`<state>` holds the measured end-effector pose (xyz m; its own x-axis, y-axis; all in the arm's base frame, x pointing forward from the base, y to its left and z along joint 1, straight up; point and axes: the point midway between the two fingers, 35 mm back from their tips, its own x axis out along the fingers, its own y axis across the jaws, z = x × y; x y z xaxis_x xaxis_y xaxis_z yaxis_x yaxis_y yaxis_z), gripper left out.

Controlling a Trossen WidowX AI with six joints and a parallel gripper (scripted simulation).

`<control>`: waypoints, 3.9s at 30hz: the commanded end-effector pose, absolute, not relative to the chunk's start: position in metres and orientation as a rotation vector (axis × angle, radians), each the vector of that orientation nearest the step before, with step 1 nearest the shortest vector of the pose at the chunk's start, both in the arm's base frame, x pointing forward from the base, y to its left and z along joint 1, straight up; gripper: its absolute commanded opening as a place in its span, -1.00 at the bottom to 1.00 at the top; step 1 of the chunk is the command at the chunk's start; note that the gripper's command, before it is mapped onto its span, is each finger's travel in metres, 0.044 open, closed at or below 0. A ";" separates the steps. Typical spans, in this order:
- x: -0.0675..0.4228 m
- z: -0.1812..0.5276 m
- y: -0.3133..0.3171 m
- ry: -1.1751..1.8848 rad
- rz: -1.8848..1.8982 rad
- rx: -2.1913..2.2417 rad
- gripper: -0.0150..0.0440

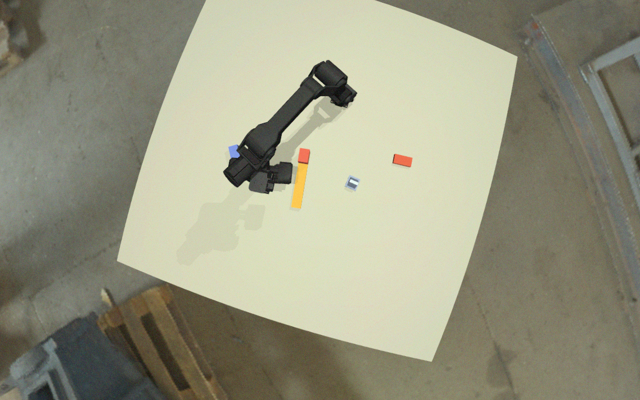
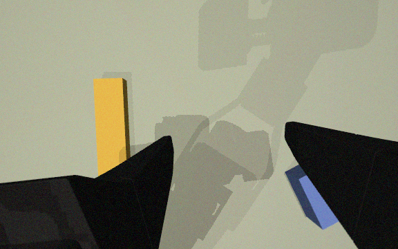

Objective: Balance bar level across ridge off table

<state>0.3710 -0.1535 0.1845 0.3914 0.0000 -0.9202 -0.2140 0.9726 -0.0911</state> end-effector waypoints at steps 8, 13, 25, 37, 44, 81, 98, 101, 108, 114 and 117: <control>0.355 0.174 -0.095 1.356 0.141 -0.134 0.58; 0.344 0.172 -0.071 1.444 0.131 -0.120 0.58; 0.331 0.164 -0.047 1.538 0.110 -0.120 0.58; 0.334 0.085 -0.047 1.538 0.110 -0.120 0.58; 0.332 0.075 -0.047 1.539 0.110 -0.120 0.58; 0.333 0.050 -0.046 1.537 0.117 -0.118 0.22; 0.335 0.064 -0.047 1.537 0.116 -0.118 -0.49; 0.335 0.071 -0.047 1.537 0.115 -0.118 -0.49; 0.336 0.089 -0.047 1.538 0.114 -0.119 -0.49; 0.335 0.104 -0.047 1.538 0.113 -0.119 -0.49; 0.335 0.112 -0.047 1.538 0.112 -0.119 -0.49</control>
<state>0.3348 -0.0465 0.1027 0.0259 0.0016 -0.9997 -0.1495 0.9888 -0.0023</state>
